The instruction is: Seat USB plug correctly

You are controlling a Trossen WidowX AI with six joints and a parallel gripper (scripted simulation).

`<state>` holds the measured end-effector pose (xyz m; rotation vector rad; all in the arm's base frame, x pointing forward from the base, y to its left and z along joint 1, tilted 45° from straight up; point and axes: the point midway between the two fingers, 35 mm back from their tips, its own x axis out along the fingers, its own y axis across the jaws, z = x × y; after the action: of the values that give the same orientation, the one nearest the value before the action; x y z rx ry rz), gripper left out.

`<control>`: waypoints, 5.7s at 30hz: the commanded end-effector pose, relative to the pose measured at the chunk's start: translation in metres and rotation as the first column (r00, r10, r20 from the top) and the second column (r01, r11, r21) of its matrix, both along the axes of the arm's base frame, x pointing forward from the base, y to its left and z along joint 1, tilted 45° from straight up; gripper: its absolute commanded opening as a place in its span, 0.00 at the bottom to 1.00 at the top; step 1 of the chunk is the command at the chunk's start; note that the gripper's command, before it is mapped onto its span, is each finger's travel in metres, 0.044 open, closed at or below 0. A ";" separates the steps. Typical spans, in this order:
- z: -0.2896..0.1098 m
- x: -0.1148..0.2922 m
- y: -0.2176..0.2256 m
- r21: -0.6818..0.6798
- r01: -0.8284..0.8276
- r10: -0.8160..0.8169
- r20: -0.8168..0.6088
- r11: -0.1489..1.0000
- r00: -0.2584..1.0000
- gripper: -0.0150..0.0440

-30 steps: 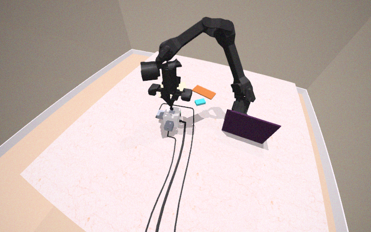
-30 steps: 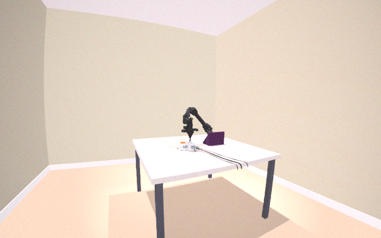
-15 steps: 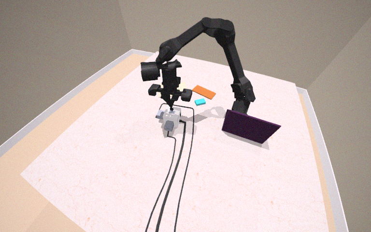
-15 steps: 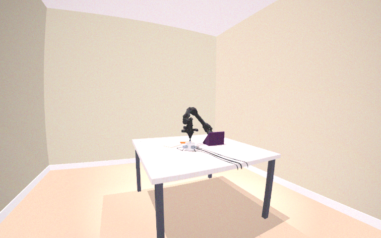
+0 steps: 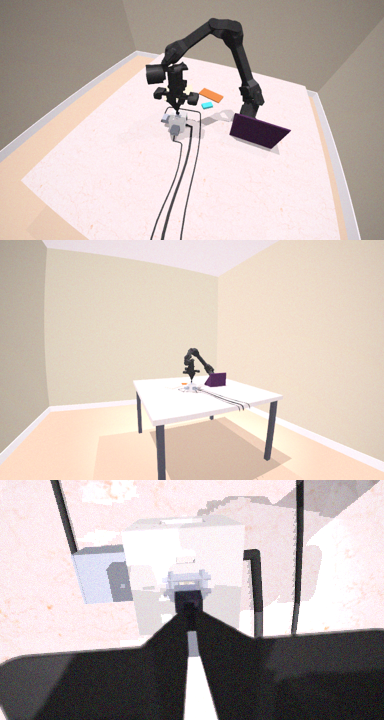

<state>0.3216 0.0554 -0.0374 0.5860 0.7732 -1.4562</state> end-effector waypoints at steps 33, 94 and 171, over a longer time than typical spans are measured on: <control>-0.004 -0.001 -0.003 0.003 -0.001 0.001 -0.004 1.000 1.000 0.25; -0.009 -0.001 -0.008 0.003 -0.001 0.001 -0.004 1.000 1.000 0.25; -0.013 -0.001 -0.013 0.002 -0.001 0.001 -0.004 1.000 1.000 0.25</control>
<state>0.3202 0.0461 -0.0498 0.5891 0.7822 -1.4523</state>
